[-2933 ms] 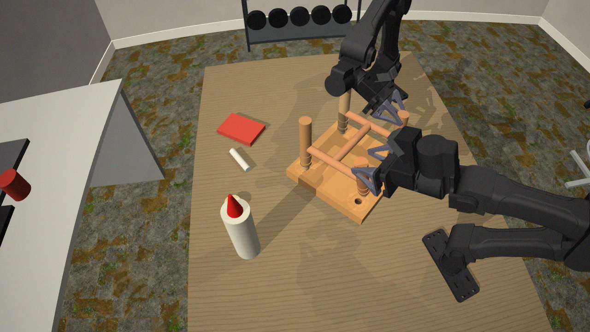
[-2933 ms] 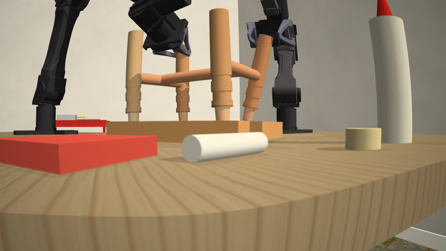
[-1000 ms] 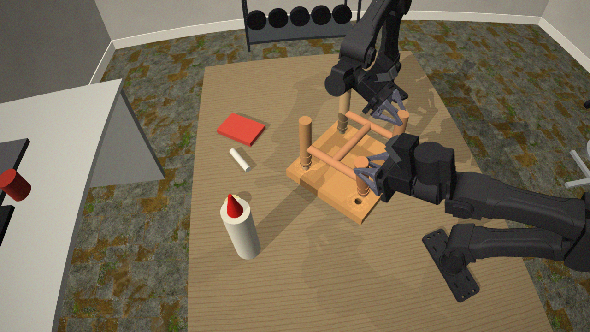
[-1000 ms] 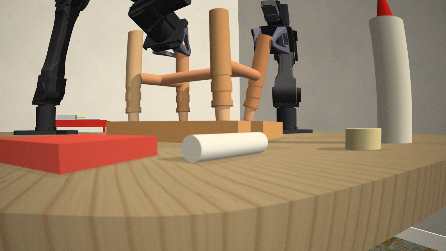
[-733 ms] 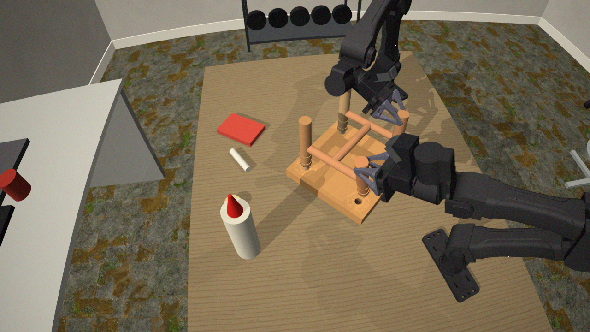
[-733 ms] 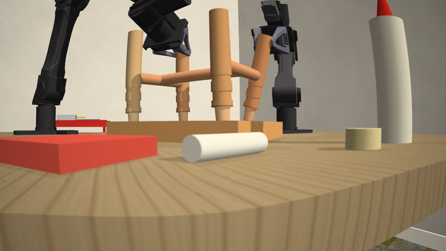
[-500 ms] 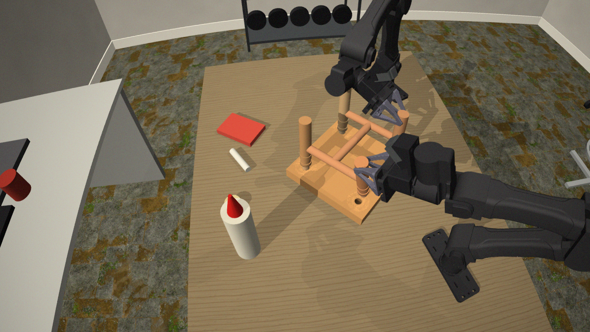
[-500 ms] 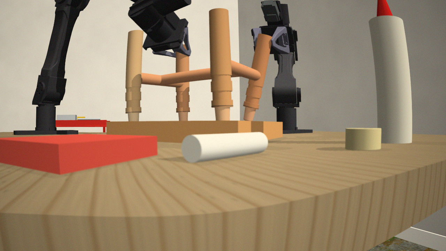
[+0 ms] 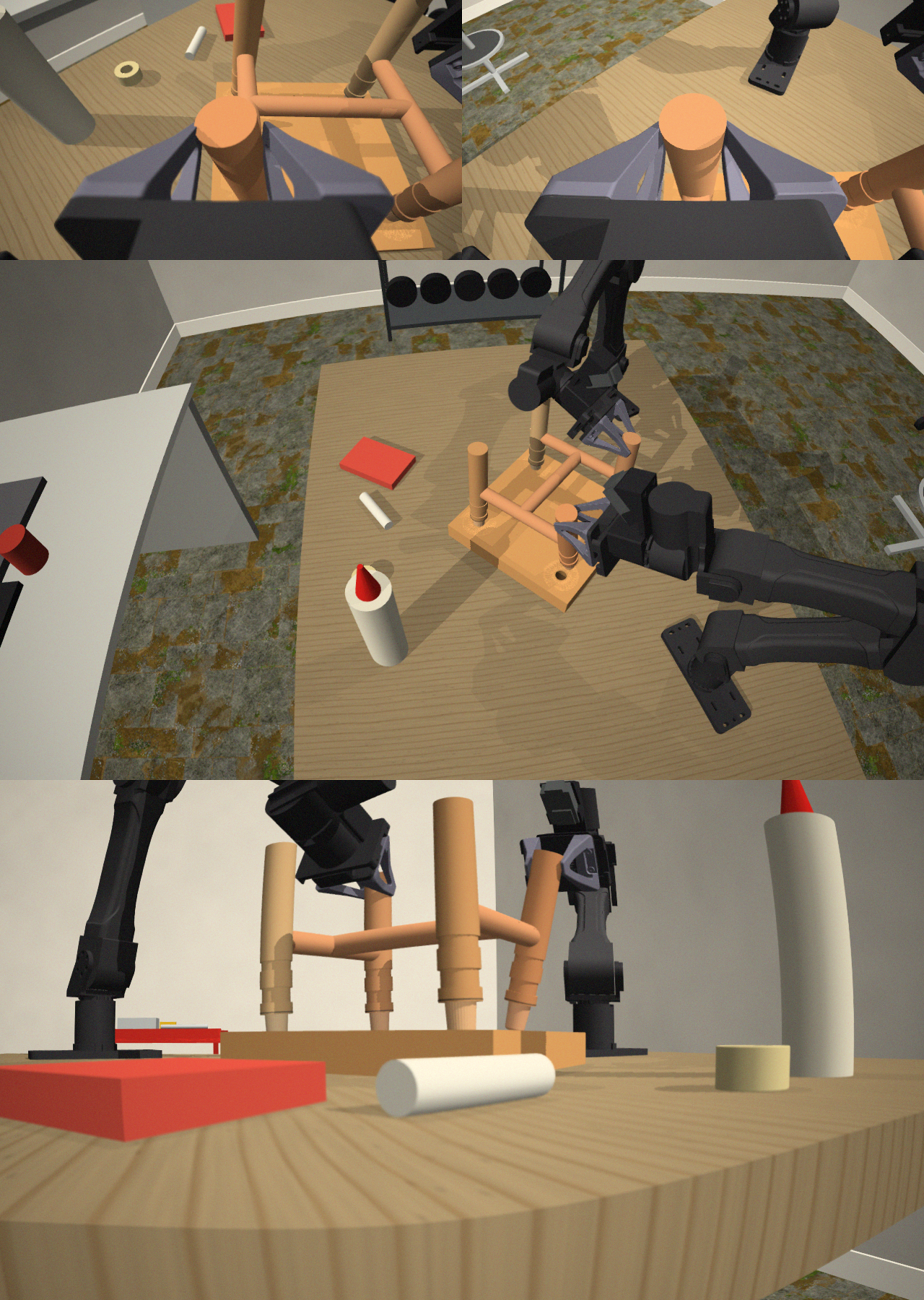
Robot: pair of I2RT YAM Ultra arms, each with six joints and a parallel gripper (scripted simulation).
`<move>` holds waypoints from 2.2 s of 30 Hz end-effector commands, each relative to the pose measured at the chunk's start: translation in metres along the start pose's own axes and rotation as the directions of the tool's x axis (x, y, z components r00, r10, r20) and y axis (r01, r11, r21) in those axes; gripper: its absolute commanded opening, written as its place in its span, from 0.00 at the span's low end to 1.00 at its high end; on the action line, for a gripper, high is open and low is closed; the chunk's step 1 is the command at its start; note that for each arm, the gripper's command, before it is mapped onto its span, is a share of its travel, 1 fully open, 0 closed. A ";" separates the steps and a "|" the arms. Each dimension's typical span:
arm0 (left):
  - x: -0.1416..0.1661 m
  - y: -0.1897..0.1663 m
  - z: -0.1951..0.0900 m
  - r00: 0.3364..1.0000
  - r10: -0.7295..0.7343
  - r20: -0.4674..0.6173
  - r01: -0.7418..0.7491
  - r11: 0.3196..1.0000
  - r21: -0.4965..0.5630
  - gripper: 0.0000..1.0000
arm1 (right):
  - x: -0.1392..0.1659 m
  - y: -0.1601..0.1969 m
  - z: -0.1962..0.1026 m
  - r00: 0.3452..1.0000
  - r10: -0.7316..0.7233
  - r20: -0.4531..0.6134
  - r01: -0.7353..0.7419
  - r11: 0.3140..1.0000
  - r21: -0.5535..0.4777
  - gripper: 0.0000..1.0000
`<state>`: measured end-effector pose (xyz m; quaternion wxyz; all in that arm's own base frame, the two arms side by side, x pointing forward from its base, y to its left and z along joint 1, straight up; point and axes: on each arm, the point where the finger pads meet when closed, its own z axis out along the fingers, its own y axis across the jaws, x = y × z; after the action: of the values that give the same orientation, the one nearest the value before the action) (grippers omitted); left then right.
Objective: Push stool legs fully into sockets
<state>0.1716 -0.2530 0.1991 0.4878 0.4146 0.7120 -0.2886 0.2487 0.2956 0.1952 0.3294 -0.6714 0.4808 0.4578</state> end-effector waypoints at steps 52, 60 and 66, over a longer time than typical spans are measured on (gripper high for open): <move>-0.005 0.001 0.000 1.000 0.019 0.015 -0.019 1.000 -0.015 0.28 | -0.008 -0.001 -0.002 1.000 -0.011 0.025 0.011 1.000 0.000 0.28; -0.002 -0.010 0.000 1.000 0.023 0.006 -0.023 0.999 0.036 0.28 | -0.008 -0.016 -0.007 0.999 -0.052 0.016 0.051 0.998 0.035 0.28; -0.001 -0.016 -0.001 1.000 0.027 0.006 -0.027 0.998 0.064 0.28 | -0.008 -0.020 -0.008 0.998 -0.067 0.013 0.067 0.997 0.046 0.28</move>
<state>0.1710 -0.2535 0.1997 0.4896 0.4131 0.7119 -0.2876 0.2488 0.2954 0.1955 0.3274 -0.6715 0.4813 0.4585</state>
